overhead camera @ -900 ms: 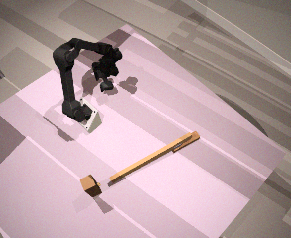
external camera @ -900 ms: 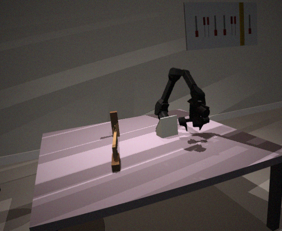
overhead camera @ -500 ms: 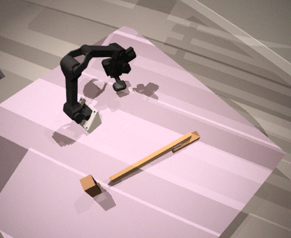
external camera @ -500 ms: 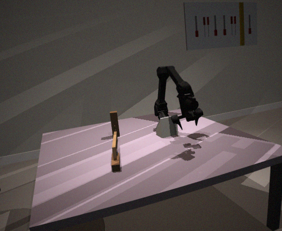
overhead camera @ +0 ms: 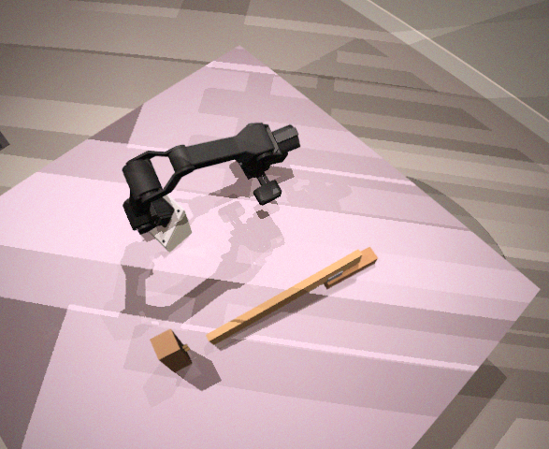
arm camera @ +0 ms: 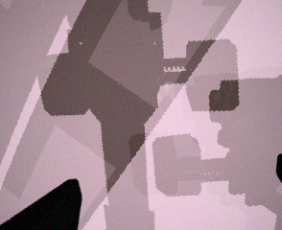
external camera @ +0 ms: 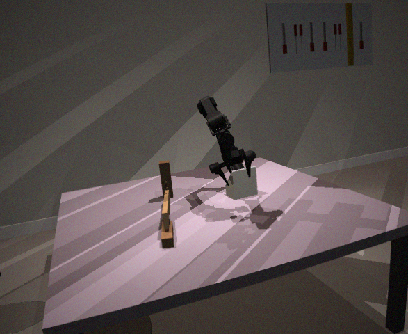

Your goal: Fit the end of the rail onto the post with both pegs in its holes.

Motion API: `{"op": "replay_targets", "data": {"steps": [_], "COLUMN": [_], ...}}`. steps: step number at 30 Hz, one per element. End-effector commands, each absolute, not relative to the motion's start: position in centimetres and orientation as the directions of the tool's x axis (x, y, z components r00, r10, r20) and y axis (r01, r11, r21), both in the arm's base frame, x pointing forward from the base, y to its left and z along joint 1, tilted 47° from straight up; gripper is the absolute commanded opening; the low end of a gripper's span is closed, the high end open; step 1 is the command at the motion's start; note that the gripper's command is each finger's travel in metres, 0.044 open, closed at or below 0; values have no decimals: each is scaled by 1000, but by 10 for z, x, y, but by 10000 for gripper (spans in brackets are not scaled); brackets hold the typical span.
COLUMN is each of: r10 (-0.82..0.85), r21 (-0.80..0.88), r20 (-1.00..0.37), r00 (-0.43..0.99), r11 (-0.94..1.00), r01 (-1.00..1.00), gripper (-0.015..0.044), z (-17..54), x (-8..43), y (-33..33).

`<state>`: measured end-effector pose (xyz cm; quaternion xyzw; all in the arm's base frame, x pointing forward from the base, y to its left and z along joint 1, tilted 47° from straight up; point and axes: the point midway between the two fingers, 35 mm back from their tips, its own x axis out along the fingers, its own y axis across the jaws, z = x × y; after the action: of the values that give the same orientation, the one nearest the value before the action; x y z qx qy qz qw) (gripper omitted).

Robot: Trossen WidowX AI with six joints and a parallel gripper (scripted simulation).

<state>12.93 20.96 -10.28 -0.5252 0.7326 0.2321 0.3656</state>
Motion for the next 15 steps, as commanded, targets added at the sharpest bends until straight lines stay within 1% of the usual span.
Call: {"op": "replay_targets", "data": {"steps": [1, 8, 15], "r10": [-573, -585, -657], "r21": [-69, -132, -207], "r20": [-809, -810, -754], "r00": [-130, -45, 14], "r11": [311, 258, 216], "r01": [-948, -957, -954], "gripper": [440, 440, 440], "z": [-84, -41, 9], "x": [183, 270, 333], "y": [200, 141, 59]}}
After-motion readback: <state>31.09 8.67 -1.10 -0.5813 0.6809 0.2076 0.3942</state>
